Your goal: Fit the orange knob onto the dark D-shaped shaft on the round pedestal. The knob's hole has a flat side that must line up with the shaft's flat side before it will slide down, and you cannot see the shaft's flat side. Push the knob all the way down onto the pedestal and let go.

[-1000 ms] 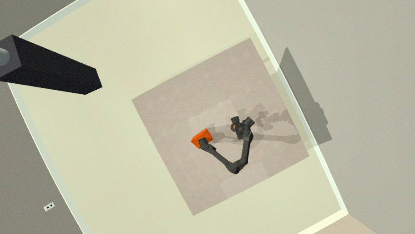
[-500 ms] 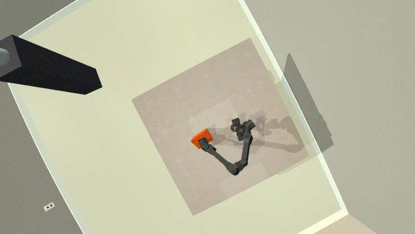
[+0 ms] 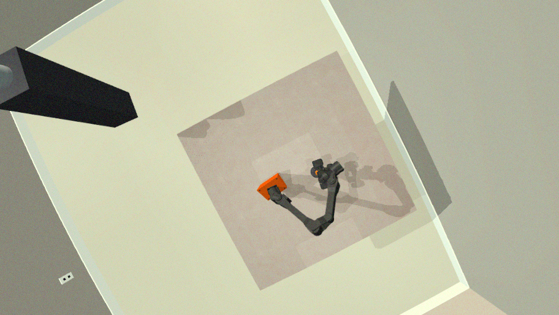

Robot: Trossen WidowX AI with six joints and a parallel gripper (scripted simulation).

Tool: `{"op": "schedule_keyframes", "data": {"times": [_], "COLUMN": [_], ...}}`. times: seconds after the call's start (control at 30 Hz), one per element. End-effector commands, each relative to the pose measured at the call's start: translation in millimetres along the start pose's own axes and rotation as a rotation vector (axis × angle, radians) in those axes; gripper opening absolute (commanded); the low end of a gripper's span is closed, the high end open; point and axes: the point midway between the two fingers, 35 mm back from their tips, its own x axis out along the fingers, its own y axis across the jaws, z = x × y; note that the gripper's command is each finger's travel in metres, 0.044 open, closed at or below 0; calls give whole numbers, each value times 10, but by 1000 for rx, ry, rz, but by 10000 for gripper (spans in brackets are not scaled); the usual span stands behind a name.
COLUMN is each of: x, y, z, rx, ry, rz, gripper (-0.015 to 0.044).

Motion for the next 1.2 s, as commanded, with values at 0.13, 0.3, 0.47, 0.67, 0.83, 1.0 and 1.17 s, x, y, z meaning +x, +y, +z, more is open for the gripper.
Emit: {"op": "schedule_keyframes", "data": {"times": [0.13,0.3,0.47,0.67,0.83,1.0,1.17], "x": [8,-4,-43,-37,-15,9,6], "y": [-1,0,-2,1,2,1,3], "z": [-16,-19,-32,-22,3,1,-4], "rx": [-6,-6,-6,-156,-215,-215,-215], "ry": [-3,-3,-3,-3,-3,-3,-3], "rz": [-3,-3,-3,-3,-4,-4,-4], "gripper": [0,0,0,0,0,0,0]}}
